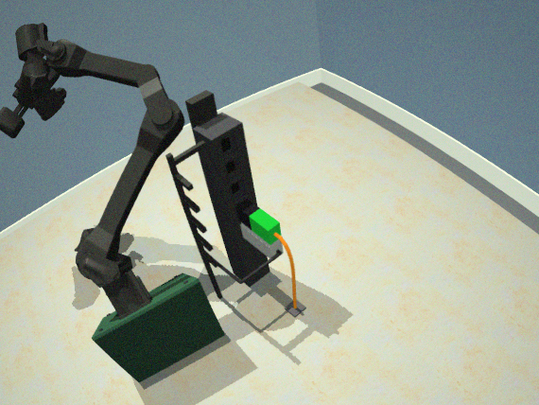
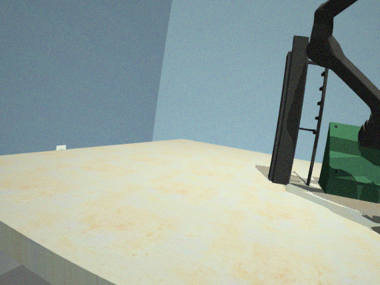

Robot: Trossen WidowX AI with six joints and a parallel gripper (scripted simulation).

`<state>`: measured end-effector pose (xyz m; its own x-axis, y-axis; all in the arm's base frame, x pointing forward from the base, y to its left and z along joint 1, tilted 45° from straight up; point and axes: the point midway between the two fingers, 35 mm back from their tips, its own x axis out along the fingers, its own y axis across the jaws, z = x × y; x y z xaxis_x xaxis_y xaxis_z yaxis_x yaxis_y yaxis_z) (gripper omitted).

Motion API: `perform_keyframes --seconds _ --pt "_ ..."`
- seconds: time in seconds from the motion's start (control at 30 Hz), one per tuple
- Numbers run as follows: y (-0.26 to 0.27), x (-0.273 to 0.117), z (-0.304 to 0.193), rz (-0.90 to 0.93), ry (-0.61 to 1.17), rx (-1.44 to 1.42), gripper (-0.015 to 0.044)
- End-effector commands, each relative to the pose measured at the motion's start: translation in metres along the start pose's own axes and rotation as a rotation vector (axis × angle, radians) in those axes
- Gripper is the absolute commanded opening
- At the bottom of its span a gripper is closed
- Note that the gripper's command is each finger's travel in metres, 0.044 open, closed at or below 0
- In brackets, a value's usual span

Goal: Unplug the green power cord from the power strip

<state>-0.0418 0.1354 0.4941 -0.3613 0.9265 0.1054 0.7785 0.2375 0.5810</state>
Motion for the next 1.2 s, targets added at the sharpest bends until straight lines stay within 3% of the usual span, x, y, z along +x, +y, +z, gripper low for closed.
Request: perform_keyframes --seconds 0.0,0.27,0.57,0.87,1.17 --pt "-0.001 0.001 0.000 0.001 -0.003 -0.007 0.0374" --pt "-0.021 0.033 0.004 0.032 -0.130 -0.258 0.0164" --pt "-0.027 0.082 0.040 0.015 -0.360 -0.555 0.0160" --pt "-0.009 0.126 0.117 -0.092 -0.640 -0.776 0.0160" --pt "0.030 0.130 0.194 -0.201 -0.871 -0.864 0.0160"
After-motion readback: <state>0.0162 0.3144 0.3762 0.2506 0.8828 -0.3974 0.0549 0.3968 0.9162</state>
